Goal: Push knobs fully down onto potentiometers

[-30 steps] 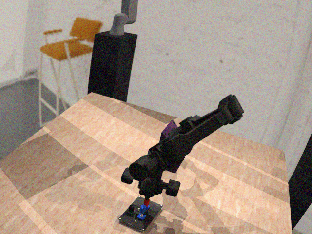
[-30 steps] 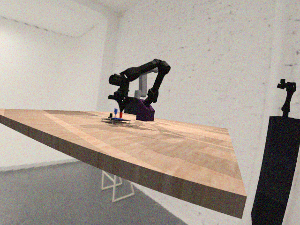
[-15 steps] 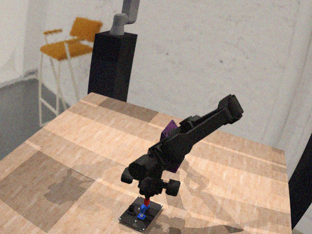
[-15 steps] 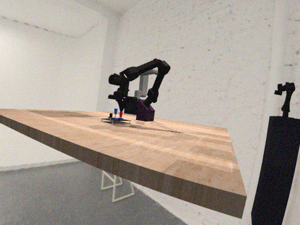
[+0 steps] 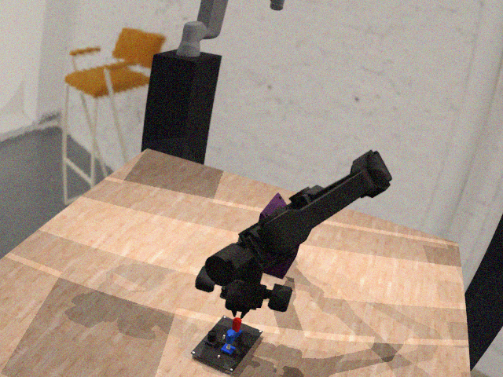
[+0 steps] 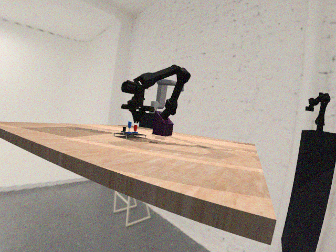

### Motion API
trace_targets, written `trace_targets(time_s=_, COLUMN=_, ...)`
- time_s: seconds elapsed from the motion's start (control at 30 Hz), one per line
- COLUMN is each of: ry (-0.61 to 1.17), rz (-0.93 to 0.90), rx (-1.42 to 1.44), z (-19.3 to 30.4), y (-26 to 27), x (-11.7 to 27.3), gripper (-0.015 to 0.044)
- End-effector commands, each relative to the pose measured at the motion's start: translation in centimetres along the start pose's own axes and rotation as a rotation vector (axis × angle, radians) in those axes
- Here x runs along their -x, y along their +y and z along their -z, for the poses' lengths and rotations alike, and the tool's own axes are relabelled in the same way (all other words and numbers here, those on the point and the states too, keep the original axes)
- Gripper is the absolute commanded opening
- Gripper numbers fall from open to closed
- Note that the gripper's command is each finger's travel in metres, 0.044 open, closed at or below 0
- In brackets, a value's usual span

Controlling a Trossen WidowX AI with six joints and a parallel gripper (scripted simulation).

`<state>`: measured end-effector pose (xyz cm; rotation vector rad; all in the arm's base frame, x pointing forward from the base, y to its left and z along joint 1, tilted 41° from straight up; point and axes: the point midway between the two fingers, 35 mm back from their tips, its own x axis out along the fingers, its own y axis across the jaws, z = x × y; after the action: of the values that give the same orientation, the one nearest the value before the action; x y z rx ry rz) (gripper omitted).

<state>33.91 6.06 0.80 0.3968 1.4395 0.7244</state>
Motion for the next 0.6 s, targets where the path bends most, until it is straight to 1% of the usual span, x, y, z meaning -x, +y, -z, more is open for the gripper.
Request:
trace_targets(time_s=0.0, ry=0.002, rz=-0.001, rx=-0.002, z=0.1, y=0.0, x=-0.1, gripper=0.0131)
trace_targets(time_s=0.1, ry=0.002, rz=-0.001, rx=-0.002, z=0.1, y=0.0, x=-0.1, gripper=0.021)
trace_targets(time_s=0.3, ry=-0.049, rz=0.076, rx=0.096, z=-1.2, y=-0.5, x=1.6, gripper=0.0053)
trace_targets(time_s=0.37, ry=-0.05, rz=0.074, rx=0.049, z=-1.3, y=-0.5, x=1.7, gripper=0.0)
trace_targets(time_s=0.57, ry=-0.052, rz=0.062, rx=-0.152, z=-1.9, y=-0.4, x=2.1, gripper=0.0)
